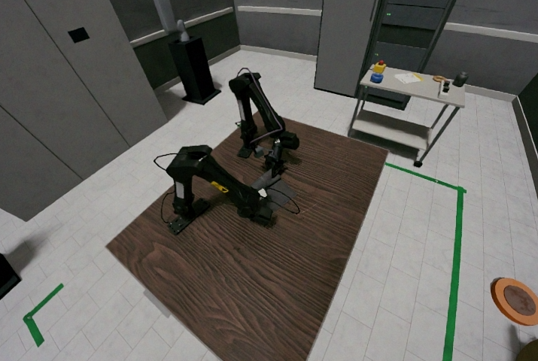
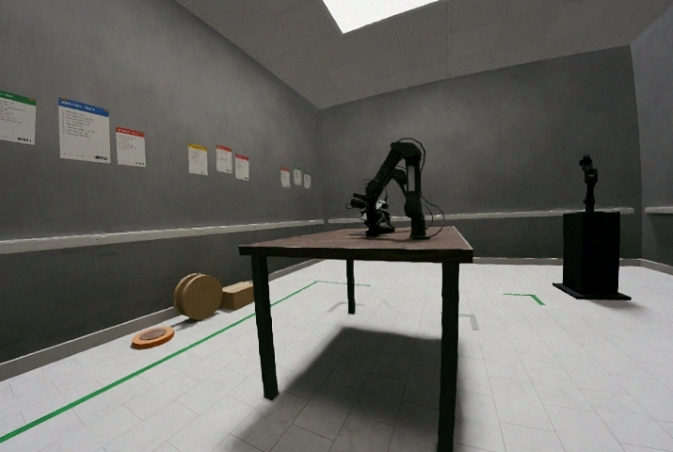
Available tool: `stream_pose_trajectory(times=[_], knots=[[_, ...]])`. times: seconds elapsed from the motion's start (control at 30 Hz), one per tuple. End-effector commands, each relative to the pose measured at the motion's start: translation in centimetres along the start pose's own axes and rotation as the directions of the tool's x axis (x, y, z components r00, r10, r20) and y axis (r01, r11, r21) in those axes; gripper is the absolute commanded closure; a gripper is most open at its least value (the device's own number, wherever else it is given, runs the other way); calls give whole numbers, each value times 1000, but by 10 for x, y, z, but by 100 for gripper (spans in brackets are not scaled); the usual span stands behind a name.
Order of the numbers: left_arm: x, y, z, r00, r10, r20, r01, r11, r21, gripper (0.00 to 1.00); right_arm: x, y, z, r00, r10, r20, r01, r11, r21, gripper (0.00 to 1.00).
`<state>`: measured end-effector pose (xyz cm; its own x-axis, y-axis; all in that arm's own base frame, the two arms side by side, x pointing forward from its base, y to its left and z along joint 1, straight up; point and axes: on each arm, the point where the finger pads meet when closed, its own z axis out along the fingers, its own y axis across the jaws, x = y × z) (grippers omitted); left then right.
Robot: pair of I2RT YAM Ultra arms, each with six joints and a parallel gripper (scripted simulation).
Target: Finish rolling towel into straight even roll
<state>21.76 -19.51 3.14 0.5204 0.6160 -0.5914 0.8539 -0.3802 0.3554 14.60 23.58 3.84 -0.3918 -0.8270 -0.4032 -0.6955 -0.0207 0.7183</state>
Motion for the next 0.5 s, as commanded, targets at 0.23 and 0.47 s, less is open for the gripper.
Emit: stream_pose_trajectory(times=[0.23,0.47], knots=[[2,-6,2,1000,-14,11,14,1000,7,71,-13,2,-10,999,-24,37,24,1000,3,44],[2,-6,2,1000,-14,11,14,1000,7,71,-15,6,-13,999,-24,37,24,1000,3,26]])
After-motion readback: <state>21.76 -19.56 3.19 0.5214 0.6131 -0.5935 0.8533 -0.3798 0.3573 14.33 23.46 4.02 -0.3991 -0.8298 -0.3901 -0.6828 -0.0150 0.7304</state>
